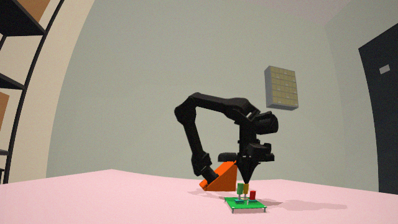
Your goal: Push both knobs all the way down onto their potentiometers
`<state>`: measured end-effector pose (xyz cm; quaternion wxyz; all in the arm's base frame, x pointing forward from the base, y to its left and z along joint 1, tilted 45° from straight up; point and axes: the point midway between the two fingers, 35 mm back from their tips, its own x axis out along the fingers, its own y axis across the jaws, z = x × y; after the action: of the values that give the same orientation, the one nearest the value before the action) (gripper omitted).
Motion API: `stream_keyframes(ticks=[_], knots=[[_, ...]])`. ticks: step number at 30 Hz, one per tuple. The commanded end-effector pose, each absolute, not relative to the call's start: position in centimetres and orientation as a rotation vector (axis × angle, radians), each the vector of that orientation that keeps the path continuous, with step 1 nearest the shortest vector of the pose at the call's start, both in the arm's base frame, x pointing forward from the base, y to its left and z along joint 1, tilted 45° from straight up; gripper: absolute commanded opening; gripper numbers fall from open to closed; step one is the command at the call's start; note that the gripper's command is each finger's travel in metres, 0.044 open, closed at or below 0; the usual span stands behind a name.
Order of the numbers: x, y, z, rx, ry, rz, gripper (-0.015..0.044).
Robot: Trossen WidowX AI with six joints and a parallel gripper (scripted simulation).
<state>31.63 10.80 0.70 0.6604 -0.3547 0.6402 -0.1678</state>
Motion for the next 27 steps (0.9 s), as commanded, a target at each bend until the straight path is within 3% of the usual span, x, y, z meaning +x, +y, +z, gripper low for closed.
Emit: stream_keyframes(ticks=[1,27], knots=[[32.04,9.28,-0.59,-0.801,1.468,-0.412,0.0000],[32.08,9.06,-0.82,-0.801,1.468,-0.412,0.0000]])
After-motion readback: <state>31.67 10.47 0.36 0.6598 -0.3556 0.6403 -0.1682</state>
